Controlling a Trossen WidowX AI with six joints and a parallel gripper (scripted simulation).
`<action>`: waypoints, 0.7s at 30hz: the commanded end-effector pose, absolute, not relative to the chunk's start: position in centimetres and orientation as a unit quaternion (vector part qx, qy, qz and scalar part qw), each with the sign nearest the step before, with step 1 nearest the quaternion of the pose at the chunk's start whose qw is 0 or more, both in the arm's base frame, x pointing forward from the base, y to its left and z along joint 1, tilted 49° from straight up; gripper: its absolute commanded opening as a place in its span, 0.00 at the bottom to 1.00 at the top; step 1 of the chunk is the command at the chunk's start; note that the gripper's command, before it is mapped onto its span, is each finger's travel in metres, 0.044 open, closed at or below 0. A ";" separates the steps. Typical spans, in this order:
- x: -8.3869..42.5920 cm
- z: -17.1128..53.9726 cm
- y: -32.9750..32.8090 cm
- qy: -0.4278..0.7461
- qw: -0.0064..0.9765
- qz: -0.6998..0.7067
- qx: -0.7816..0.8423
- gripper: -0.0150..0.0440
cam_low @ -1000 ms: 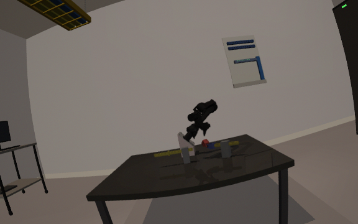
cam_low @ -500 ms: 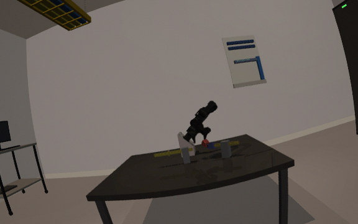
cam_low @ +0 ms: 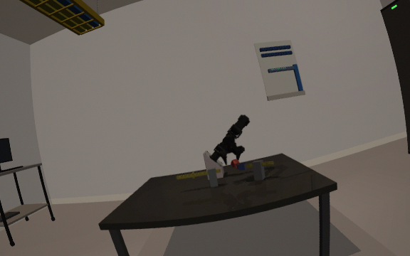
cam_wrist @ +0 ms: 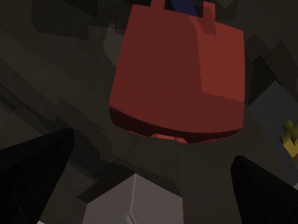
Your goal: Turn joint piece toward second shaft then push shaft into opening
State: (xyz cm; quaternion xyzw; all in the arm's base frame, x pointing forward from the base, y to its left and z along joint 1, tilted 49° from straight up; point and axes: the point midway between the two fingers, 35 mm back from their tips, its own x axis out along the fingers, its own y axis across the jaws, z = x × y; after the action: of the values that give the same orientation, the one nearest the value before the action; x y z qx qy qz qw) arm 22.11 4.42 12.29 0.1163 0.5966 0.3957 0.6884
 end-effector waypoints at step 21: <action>24.6 11.8 6.6 0.594 0.690 0.396 0.118 1.00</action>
State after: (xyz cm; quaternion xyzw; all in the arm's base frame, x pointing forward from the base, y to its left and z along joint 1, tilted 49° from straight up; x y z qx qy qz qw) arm 24.71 6.28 12.11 0.1150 0.5940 0.3965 0.6904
